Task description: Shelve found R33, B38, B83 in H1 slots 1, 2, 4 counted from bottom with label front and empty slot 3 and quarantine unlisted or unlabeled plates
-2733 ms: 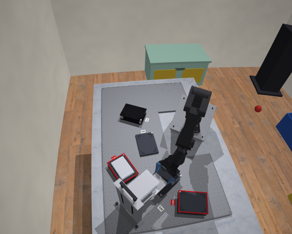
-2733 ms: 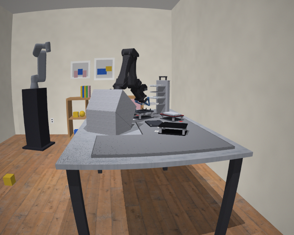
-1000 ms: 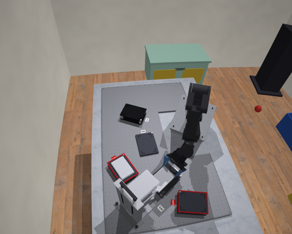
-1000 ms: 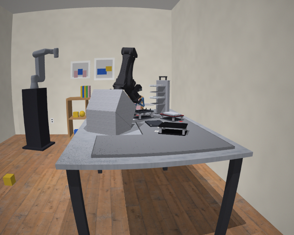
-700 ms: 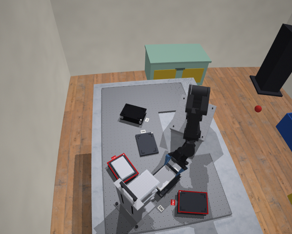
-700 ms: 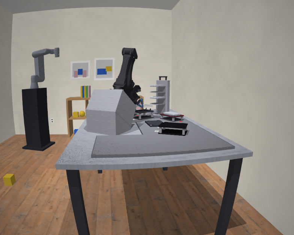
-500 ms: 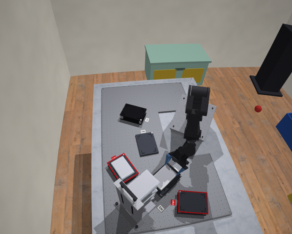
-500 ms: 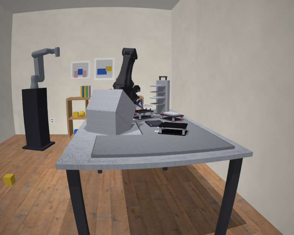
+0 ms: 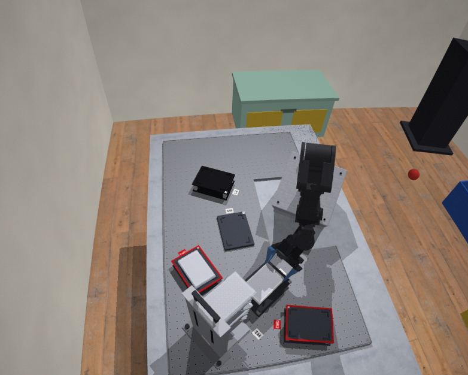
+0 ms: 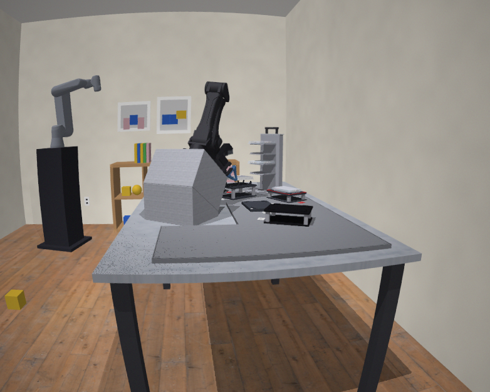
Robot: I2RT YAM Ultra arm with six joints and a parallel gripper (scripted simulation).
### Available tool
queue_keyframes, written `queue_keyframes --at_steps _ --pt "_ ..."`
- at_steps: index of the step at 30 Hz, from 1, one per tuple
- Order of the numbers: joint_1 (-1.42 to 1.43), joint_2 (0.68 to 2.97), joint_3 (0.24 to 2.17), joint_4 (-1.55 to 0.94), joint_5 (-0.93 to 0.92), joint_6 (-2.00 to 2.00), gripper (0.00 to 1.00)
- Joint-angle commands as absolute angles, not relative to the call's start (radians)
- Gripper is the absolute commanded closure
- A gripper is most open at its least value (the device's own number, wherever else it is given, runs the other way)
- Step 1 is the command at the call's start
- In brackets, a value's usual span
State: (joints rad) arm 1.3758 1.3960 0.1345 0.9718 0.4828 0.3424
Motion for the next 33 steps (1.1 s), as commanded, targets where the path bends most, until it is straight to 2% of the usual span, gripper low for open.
queue_keyframes --at_steps 1,33 --pt "1.383 1.414 0.12 1.017 0.499 0.347 0.14" --pt "1.381 1.565 0.111 1.169 0.498 0.346 0.14"
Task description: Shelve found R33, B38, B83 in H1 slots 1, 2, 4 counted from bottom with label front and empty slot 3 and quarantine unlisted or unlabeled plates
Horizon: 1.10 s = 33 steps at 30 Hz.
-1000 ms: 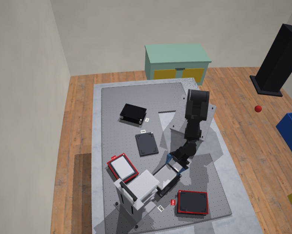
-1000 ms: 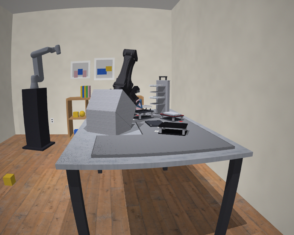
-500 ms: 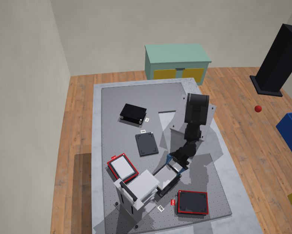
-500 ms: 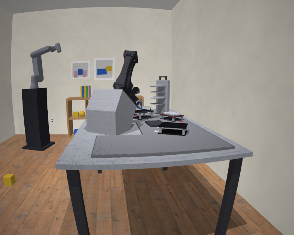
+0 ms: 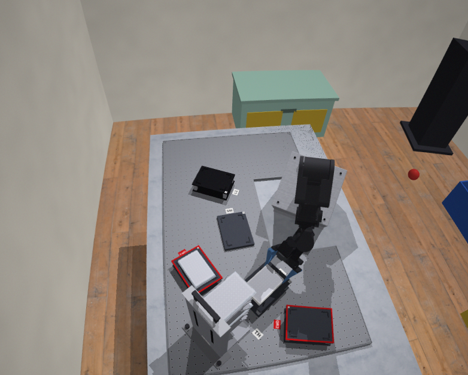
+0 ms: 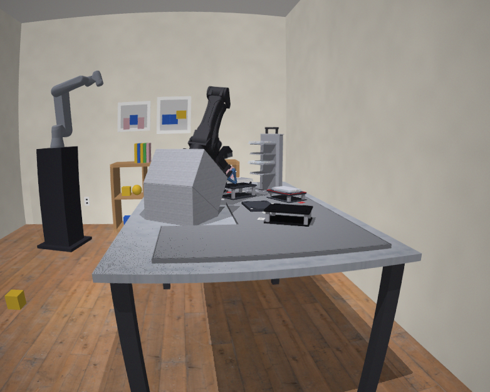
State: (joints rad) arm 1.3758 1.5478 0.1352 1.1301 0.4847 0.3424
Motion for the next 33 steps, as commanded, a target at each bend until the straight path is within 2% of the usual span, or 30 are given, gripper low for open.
queue_keyframes --at_steps 1,33 --pt "1.381 1.565 0.111 1.169 0.498 0.346 0.14" --pt "1.379 1.719 0.162 1.315 0.498 0.346 0.14"
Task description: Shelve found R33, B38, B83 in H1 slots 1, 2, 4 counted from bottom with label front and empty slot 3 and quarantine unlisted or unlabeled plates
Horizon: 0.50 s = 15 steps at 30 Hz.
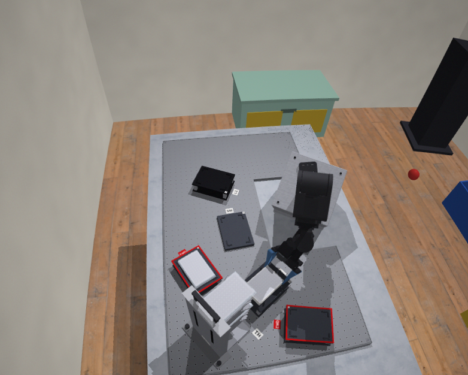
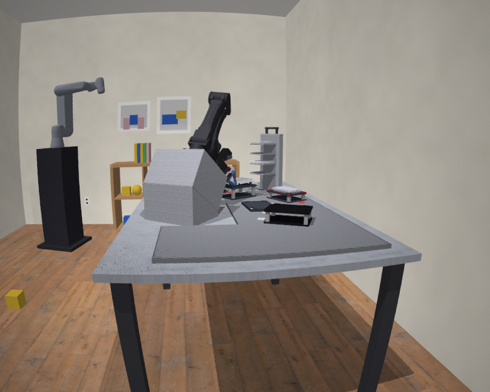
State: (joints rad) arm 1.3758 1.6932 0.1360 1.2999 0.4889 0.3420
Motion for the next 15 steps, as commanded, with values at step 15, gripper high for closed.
queue_keyframes --at_steps 15 --pt "1.377 1.716 0.141 1.316 0.492 0.343 0.07"
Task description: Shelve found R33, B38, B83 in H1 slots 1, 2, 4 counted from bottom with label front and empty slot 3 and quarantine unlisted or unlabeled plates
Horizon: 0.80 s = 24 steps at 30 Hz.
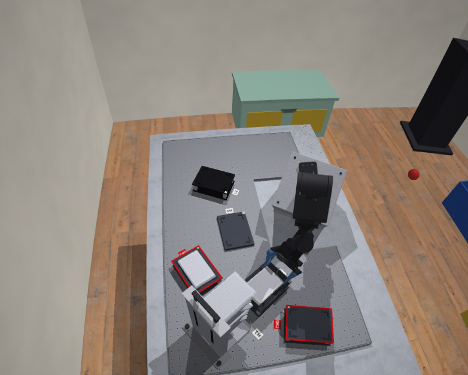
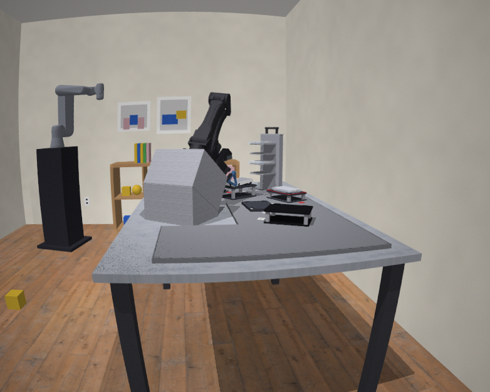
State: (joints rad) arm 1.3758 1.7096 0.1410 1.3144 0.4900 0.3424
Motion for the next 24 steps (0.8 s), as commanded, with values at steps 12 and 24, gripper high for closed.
queue_keyframes --at_steps 12,24 --pt "1.377 1.716 0.141 1.316 0.492 0.343 0.0" --pt "1.377 1.716 0.141 1.316 0.492 0.343 0.0"
